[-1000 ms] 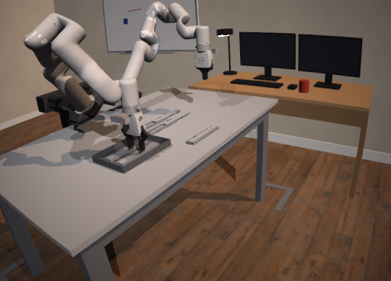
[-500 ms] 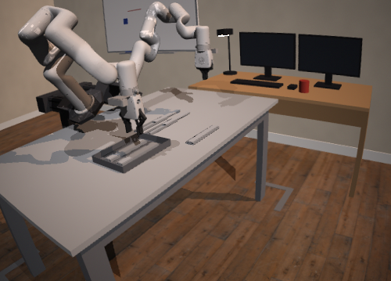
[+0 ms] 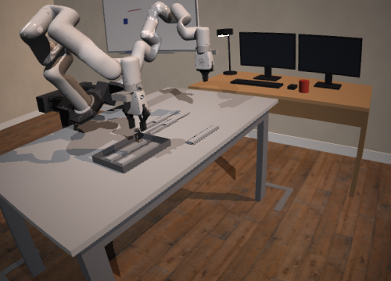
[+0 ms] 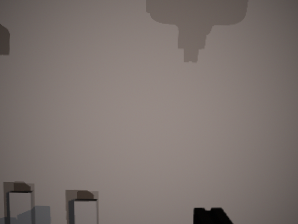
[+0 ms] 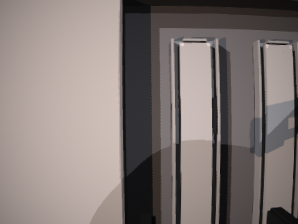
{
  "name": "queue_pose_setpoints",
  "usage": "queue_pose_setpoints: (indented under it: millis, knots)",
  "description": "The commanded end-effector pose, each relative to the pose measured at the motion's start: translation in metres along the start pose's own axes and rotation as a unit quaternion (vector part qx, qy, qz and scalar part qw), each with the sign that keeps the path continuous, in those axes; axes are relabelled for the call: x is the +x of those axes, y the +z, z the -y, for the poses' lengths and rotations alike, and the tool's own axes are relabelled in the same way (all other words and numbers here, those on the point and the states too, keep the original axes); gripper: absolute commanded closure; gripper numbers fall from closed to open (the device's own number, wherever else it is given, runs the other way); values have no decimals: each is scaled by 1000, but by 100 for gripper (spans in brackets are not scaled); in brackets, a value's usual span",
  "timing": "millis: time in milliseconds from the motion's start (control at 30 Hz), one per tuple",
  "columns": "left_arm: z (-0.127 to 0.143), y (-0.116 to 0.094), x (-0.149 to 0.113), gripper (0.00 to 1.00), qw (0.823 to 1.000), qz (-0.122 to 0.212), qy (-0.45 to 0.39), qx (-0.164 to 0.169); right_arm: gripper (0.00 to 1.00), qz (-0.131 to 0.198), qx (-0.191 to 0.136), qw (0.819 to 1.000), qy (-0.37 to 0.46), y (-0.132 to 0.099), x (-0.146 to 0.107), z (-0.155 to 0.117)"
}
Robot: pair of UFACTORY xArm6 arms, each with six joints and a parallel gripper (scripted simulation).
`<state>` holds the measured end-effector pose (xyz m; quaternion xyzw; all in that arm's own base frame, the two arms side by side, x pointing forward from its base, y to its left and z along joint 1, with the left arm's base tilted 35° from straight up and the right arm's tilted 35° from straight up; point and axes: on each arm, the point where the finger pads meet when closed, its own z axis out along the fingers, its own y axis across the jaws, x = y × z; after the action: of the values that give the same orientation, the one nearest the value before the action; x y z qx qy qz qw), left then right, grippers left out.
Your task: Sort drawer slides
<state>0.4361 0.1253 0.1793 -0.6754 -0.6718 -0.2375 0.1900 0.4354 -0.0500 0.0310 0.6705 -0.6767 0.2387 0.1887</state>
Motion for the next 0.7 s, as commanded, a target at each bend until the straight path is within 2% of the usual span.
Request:
queue_pose_setpoints:
  millis: [0, 233, 300, 667]
  knots:
    - [-17, 7, -22, 100, 1000, 0, 0, -1, 33, 0, 2, 1000, 1, -1, -19, 11]
    - [-61, 27, -82, 100, 1000, 0, 0, -1, 33, 0, 2, 1000, 1, -1, -71, 39]
    - [-61, 27, -82, 100, 1000, 0, 0, -1, 33, 0, 2, 1000, 1, -1, -71, 39]
    - [-132, 60, -182, 100, 1000, 0, 0, -2, 33, 1, 2, 1000, 1, -2, -168, 91]
